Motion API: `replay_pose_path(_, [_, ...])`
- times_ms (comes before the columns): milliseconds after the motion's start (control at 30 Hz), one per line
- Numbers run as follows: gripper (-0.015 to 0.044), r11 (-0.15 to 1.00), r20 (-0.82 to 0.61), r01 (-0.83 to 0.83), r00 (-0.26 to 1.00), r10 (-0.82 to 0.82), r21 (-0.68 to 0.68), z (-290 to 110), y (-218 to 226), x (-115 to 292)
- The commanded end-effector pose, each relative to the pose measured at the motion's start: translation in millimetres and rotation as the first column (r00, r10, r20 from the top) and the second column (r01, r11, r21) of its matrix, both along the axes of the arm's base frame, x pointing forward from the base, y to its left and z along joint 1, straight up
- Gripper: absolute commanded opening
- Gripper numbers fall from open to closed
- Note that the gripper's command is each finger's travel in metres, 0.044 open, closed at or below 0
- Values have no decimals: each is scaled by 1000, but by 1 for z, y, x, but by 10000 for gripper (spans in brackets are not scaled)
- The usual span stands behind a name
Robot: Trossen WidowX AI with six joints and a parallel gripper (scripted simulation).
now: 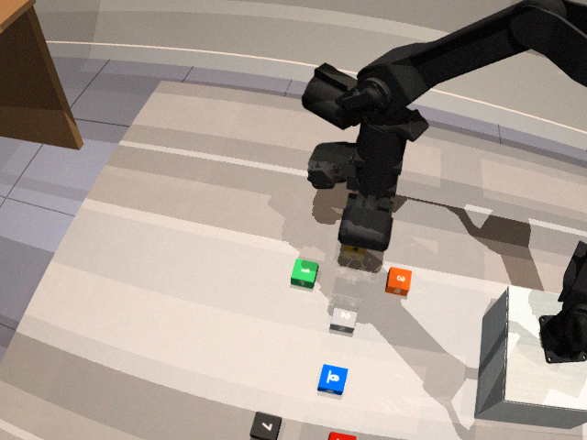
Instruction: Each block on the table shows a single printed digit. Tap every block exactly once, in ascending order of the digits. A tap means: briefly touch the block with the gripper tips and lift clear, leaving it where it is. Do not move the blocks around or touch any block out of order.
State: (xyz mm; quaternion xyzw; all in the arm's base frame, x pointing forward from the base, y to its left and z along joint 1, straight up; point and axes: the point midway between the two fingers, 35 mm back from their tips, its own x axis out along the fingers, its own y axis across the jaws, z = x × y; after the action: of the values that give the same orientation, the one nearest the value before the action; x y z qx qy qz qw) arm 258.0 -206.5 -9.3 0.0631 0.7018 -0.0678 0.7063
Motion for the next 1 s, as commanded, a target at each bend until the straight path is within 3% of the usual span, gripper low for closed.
replay_pose_path(0, [20, 1000, 15, -5, 1000, 6, -13, -4, -3, 3])
replay_pose_path(667, [20, 1000, 14, -5, 1000, 6, -13, -34, -3, 3])
replay_pose_path(833, [20, 1000, 14, -5, 1000, 6, -13, -34, -3, 3])
replay_pose_path(967, [20, 1000, 15, -5, 1000, 5, -13, -6, -3, 3])
